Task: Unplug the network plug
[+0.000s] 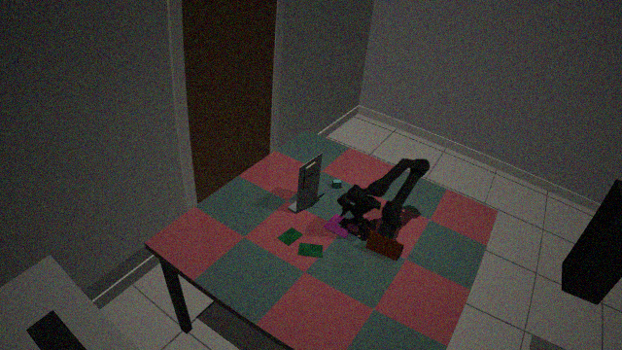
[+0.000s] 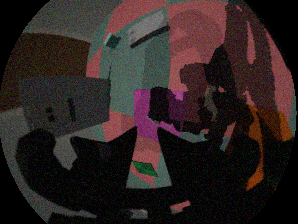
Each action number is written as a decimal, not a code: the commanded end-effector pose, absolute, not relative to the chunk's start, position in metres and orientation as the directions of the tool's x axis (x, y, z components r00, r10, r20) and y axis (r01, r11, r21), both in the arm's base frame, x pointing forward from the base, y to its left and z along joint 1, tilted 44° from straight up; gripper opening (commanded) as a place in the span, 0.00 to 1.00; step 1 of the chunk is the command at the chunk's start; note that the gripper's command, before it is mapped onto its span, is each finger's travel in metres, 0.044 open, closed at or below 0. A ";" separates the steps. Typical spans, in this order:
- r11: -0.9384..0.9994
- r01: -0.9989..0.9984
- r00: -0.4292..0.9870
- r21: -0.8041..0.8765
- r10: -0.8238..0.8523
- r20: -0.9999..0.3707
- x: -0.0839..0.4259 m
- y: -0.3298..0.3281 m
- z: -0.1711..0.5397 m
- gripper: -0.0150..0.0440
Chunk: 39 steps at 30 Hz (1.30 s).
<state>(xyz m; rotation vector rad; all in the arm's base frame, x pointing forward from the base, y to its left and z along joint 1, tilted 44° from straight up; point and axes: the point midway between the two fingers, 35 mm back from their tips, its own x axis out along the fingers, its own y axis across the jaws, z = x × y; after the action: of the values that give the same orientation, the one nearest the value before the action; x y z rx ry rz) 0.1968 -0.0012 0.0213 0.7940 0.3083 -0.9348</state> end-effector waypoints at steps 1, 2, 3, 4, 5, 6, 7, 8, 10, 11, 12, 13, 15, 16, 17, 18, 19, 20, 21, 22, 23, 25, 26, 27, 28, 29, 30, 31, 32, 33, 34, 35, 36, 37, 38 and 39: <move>0.339 0.809 0.579 0.480 -0.597 -0.555 0.198 0.003 0.025 0.52; 0.339 0.809 0.579 0.480 -0.597 -0.556 0.199 0.003 0.025 0.52; 0.339 0.809 0.579 0.480 -0.596 -0.556 0.199 0.004 0.026 0.52; 0.338 0.810 0.579 0.480 -0.596 -0.557 0.199 0.005 0.026 0.52; 0.338 0.810 0.579 0.479 -0.596 -0.557 0.199 0.006 0.027 0.52; 0.338 0.810 0.578 0.479 -0.596 -0.557 0.199 0.007 0.028 0.52; 0.338 0.810 0.578 0.479 -0.595 -0.558 0.199 0.008 0.028 0.52; 0.338 0.810 0.578 0.479 -0.595 -0.558 0.199 0.008 0.029 0.52; 0.338 0.810 0.578 0.479 -0.595 -0.559 0.199 0.010 0.031 0.52; 0.338 0.811 0.578 0.479 -0.595 -0.559 0.199 0.011 0.031 0.52; 0.337 0.811 0.578 0.478 -0.595 -0.559 0.199 0.012 0.032 0.52; 0.337 0.811 0.577 0.478 -0.594 -0.560 0.199 0.013 0.033 0.52; 0.337 0.811 0.577 0.478 -0.594 -0.560 0.199 0.014 0.034 0.52; 0.337 0.811 0.577 0.478 -0.594 -0.560 0.199 0.015 0.035 0.52; 0.337 0.811 0.577 0.478 -0.594 -0.560 0.199 0.016 0.036 0.52; 0.337 0.811 0.577 0.478 -0.594 -0.561 0.199 0.017 0.036 0.52; 0.337 0.811 0.577 0.478 -0.594 -0.561 0.199 0.018 0.037 0.52; 0.337 0.811 0.577 0.478 -0.594 -0.561 0.199 0.018 0.038 0.52; 0.337 0.811 0.577 0.477 -0.594 -0.561 0.198 0.019 0.039 0.52; 0.337 0.812 0.577 0.477 -0.594 -0.561 0.198 0.020 0.039 0.52; 0.337 0.812 0.577 0.477 -0.594 -0.561 0.198 0.021 0.040 0.52; 0.337 0.812 0.576 0.477 -0.594 -0.561 0.198 0.022 0.042 0.52; 0.337 0.812 0.576 0.477 -0.594 -0.561 0.198 0.023 0.043 0.52; 0.337 0.812 0.576 0.477 -0.594 -0.561 0.198 0.024 0.043 0.52; 0.337 0.812 0.576 0.477 -0.594 -0.561 0.198 0.025 0.044 0.52; 0.337 0.812 0.576 0.477 -0.594 -0.561 0.198 0.026 0.045 0.52; 0.337 0.812 0.576 0.477 -0.594 -0.561 0.198 0.026 0.046 0.52; 0.337 0.812 0.576 0.477 -0.594 -0.561 0.198 0.027 0.047 0.52; 0.337 0.812 0.576 0.477 -0.594 -0.561 0.198 0.028 0.048 0.52; 0.337 0.812 0.576 0.477 -0.594 -0.561 0.197 0.029 0.049 0.52; 0.337 0.812 0.576 0.477 -0.594 -0.561 0.197 0.029 0.049 0.52; 0.337 0.812 0.576 0.477 -0.594 -0.561 0.197 0.030 0.050 0.52; 0.337 0.812 0.577 0.477 -0.595 -0.560 0.197 0.031 0.051 0.52; 0.338 0.812 0.577 0.477 -0.595 -0.560 0.197 0.032 0.052 0.52; 0.338 0.811 0.577 0.477 -0.595 -0.560 0.197 0.032 0.053 0.52; 0.338 0.811 0.577 0.477 -0.595 -0.560 0.197 0.033 0.054 0.52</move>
<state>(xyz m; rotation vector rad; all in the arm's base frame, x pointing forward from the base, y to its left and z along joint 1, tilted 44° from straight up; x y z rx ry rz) 0.1960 0.0301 0.0516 0.7955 0.3109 -0.9351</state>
